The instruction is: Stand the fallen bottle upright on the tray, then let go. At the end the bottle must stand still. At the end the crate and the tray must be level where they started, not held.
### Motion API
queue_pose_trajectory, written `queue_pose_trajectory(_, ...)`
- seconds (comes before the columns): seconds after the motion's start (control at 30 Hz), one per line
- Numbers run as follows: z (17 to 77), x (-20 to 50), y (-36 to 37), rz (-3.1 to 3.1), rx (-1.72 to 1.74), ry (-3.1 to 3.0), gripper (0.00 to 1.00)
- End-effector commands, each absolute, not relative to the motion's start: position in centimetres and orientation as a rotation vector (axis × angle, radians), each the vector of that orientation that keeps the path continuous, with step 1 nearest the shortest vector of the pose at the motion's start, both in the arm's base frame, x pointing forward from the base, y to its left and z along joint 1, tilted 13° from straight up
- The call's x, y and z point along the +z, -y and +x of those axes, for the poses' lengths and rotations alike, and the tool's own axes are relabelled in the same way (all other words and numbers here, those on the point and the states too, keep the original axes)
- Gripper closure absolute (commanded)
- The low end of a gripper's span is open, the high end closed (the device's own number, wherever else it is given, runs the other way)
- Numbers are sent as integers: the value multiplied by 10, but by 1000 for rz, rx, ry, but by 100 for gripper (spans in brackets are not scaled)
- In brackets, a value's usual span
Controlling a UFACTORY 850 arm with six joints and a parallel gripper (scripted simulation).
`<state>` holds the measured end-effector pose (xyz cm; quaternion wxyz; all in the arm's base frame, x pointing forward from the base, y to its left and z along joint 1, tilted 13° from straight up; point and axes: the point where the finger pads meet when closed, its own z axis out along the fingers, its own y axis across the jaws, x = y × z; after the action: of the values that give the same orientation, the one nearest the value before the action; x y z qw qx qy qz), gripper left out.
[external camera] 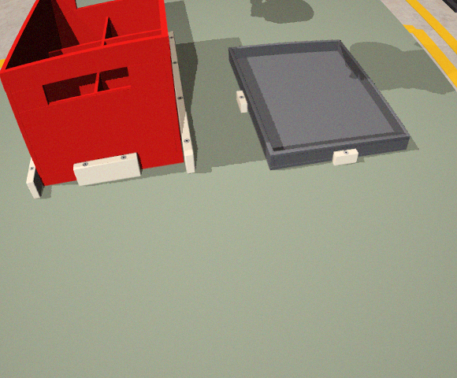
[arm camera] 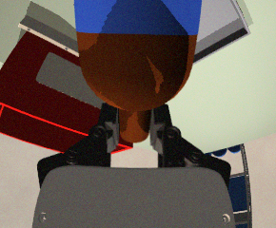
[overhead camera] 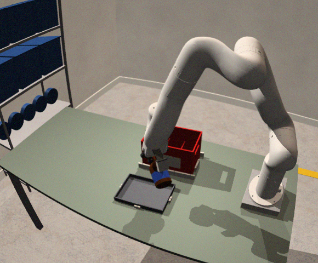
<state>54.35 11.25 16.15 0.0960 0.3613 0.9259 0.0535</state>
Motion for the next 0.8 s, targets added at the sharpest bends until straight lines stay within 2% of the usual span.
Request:
queue_pose_trajectory(0.0,545,163,-114,1065,136,-2712,100)
queue_pose_trajectory(0.77,545,163,-116,1059,138,-2698,100)
